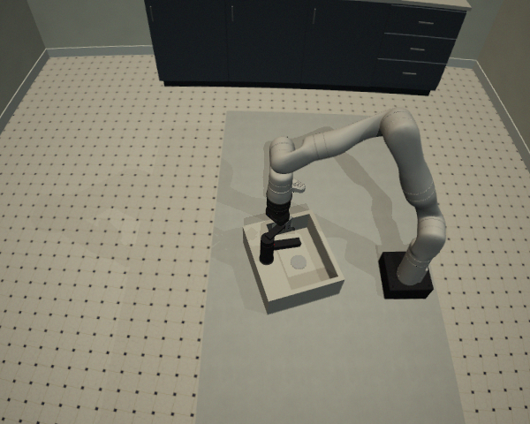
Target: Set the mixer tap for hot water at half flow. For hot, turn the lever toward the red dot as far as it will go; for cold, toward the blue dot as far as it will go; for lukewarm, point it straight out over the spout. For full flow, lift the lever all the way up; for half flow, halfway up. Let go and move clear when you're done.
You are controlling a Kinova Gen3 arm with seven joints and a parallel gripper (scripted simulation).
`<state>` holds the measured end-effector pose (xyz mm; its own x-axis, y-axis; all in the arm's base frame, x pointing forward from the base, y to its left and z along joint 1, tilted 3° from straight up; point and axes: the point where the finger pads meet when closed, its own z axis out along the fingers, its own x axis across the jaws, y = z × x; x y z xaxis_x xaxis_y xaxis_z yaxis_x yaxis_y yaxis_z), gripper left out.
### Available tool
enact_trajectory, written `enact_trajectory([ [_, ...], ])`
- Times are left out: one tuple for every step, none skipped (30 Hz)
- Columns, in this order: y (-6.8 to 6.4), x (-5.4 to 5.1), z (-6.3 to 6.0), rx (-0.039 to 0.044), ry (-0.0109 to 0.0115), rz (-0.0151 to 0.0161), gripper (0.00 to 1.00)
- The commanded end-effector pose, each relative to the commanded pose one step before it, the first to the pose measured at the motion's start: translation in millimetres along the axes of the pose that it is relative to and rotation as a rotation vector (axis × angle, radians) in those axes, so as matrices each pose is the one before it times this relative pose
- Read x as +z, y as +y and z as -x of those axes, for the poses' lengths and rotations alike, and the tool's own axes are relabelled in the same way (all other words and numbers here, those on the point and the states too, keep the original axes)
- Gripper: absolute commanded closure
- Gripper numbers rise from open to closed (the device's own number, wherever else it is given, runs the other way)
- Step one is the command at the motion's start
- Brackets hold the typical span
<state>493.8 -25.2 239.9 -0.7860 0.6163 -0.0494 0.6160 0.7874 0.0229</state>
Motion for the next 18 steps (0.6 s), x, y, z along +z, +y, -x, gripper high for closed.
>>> enact_trajectory([
  [-0.6, 5.2, 0.55, 0.00411, -0.00229, -0.0038, 0.0],
  [0.0, 0.0, 0.0, 0.0, 0.0, 0.0, 0.0],
  [0.0, 0.0, 0.0, 0.0, 0.0, 0.0, 0.0],
  [-1.64, 0.71, -1.35, 0.00008, 0.00423, -0.00501, 0.0],
  [1.26, 1.26, 1.0, -0.00011, -0.00321, 0.00385, 0.0],
  [0.68, 1.08, 0.56, -0.00002, -0.00173, 0.00205, 0.0],
  [0.0, 1.04, -0.01, -0.00001, 0.0, 0.00001, 0.0],
  [-0.13, 1.04, -0.12, -0.00002, 0.00034, -0.00038, 0.0],
  [-0.23, 1.03, -0.2, -0.00002, 0.00059, -0.00068, 0.0],
  [0.01, 1.04, -0.01, -0.00002, 0.0, 0.00003, 0.0],
  [0.1, 1.04, 0.07, -0.00002, -0.00024, 0.0003, 0.0],
  [0.01, 1.02, 0.0, -0.00001, -0.00001, 0.00003, 0.0],
  [-0.08, 1.0, -0.08, -0.00002, 0.00021, -0.00023, 0.0],
  [-0.07, 0.98, -0.07, -0.00002, 0.0002, -0.00021, 0.0],
  [-0.04, 0.95, -0.04, -0.00002, 0.0001, -0.0001, 0.0],
  [-0.03, 0.93, -0.03, -0.00001, 0.00008, -0.00009, 0.0],
  [-0.05, 0.89, -0.05, -0.00001, 0.00014, -0.00016, 0.0],
  [-0.07, 0.85, -0.07, -0.00001, 0.00018, -0.0002, 0.0],
])
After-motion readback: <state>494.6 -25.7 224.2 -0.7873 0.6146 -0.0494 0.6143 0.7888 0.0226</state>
